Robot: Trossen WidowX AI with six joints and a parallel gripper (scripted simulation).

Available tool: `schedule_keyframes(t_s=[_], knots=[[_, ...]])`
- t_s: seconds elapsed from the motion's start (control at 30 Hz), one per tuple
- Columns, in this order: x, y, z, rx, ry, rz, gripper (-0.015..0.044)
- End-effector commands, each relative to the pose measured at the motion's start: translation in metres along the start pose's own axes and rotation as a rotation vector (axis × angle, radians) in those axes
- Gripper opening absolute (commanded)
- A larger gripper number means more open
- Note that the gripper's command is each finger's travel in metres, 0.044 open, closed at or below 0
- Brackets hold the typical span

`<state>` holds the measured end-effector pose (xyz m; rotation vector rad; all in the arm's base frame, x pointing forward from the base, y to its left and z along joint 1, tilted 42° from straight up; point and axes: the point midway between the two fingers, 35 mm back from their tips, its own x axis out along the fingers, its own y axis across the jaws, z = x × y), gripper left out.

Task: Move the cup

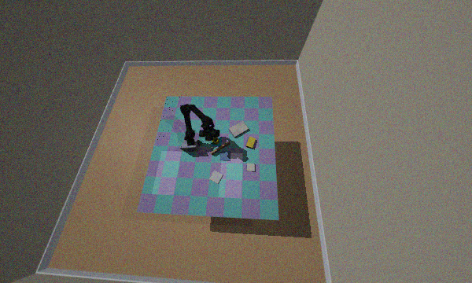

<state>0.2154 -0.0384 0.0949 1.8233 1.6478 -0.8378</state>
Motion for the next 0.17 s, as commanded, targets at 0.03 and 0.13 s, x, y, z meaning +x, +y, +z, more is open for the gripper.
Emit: schedule_keyframes(t_s=[0.03,0.13], knots=[[-0.0121,0.0002,-0.0002,-0.002,-0.003,-0.001,0.044],[-0.0076,0.0008,-0.0005,0.0,-0.001,0.002,0.044]])
